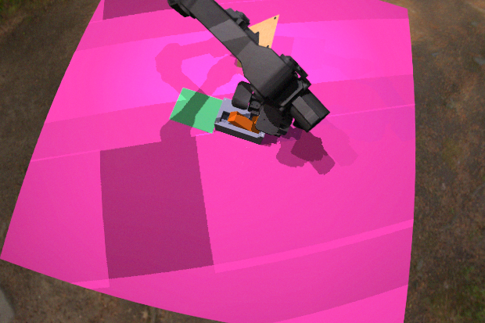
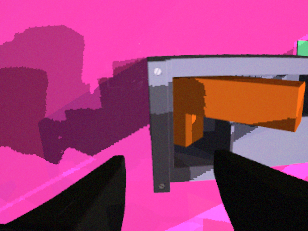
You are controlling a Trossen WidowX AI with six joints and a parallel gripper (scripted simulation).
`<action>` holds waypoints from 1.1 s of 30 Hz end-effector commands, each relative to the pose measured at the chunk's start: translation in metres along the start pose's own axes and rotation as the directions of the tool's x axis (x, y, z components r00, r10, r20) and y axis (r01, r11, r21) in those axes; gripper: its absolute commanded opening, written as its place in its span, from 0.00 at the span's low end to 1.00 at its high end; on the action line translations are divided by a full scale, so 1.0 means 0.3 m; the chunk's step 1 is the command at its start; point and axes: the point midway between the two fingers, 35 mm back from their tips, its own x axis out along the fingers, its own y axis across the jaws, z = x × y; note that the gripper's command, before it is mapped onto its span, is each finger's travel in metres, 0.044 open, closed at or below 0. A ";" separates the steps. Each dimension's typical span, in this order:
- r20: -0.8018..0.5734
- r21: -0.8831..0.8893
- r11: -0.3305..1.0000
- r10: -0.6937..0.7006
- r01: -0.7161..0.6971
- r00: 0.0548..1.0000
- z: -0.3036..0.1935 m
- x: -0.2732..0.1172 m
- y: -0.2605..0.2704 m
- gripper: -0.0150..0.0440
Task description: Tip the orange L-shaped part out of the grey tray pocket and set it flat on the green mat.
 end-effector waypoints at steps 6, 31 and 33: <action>-0.001 -0.005 1.000 -0.003 0.003 1.000 -0.001 0.006 0.002 0.56; -0.011 -0.675 0.737 -0.009 -0.001 1.000 0.020 0.000 -0.121 0.73; -0.014 -0.794 0.608 -0.010 -0.005 1.000 0.023 -0.001 -0.150 0.73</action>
